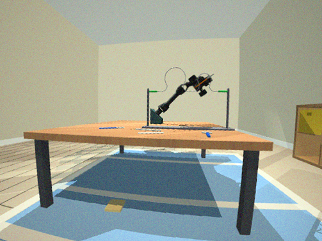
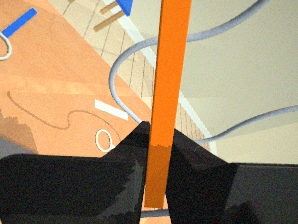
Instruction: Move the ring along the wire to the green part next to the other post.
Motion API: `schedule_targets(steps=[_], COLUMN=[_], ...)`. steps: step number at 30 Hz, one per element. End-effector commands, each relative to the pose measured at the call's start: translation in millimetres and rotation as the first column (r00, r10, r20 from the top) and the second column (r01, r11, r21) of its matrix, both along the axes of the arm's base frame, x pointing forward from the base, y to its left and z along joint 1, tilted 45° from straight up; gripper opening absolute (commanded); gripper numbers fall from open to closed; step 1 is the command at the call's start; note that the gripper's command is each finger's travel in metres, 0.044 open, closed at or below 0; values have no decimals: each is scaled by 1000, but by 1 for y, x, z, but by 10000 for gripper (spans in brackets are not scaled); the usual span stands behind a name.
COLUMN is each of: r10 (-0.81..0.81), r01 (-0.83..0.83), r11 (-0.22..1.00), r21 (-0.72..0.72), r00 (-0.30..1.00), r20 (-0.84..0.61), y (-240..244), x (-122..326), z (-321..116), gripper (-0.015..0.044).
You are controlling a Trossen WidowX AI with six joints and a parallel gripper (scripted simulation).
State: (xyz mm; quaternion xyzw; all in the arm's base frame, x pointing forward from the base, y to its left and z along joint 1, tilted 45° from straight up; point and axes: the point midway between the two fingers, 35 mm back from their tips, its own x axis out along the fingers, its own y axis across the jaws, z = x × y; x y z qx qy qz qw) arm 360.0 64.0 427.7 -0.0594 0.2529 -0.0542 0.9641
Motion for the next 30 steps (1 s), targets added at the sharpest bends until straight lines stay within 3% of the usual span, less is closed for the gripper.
schedule_targets(steps=[1,15,30], r10=[-1,3,-5], r01=[0,-20,-51], r11=[996,929,775], r21=[93,369,630], r00=[1000,999,996], r20=[12,47,88], y=[5,22,41], x=[0,3,5], z=[0,0,7], gripper=[-150,-150,-150])
